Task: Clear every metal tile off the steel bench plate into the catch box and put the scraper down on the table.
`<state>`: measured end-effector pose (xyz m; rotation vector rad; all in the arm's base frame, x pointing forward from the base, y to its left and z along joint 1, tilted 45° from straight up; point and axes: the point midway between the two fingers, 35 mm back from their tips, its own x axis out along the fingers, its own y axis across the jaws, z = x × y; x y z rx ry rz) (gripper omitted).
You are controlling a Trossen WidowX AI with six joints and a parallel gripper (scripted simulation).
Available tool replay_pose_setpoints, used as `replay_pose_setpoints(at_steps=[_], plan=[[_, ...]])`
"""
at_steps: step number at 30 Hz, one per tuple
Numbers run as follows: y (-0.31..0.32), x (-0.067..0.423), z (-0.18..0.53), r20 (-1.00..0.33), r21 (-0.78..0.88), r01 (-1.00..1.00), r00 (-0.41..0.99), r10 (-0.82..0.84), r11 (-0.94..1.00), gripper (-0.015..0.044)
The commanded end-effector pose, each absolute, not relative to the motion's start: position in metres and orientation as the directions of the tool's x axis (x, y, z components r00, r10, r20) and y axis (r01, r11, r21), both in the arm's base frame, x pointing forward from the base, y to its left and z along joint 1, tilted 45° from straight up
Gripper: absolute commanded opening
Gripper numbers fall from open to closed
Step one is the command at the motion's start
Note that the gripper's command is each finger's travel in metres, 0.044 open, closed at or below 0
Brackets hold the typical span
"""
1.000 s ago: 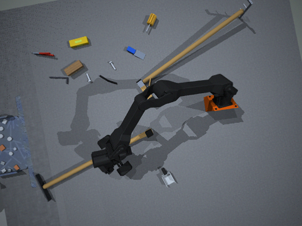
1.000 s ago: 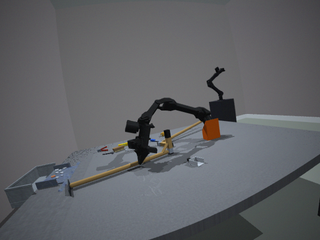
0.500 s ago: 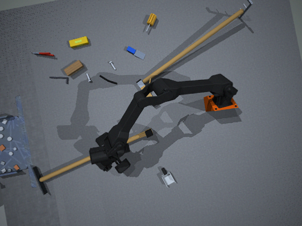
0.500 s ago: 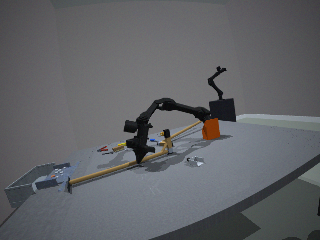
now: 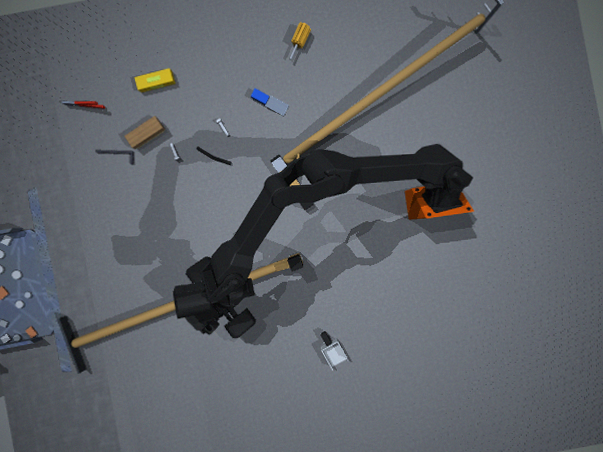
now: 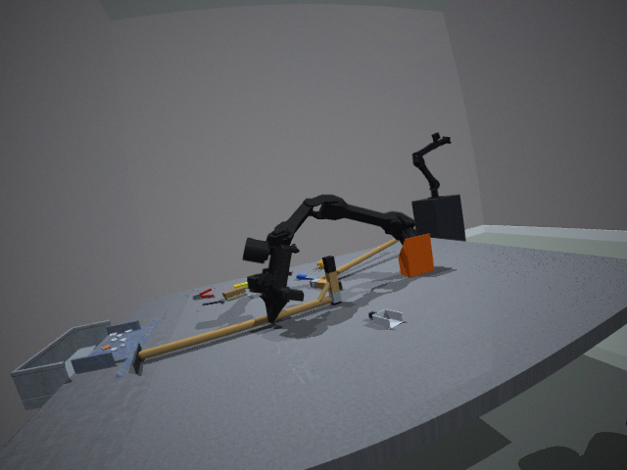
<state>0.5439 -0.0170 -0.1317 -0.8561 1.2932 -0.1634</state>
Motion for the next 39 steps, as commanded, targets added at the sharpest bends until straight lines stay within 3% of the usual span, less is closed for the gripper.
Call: replay_pose_setpoints(at_steps=[1, 27, 39], plan=[[-0.017, 0.544, -0.131, -0.772, -0.635, -0.345, 0.309, -0.555, 0.691, 0.0], [0.052, 0.553, -0.063, -0.775, -0.631, -0.345, 0.309, -0.551, 0.694, 0.0], [0.055, 0.553, -0.062, -0.777, -0.629, -0.352, 0.31, -0.548, 0.693, 0.0]])
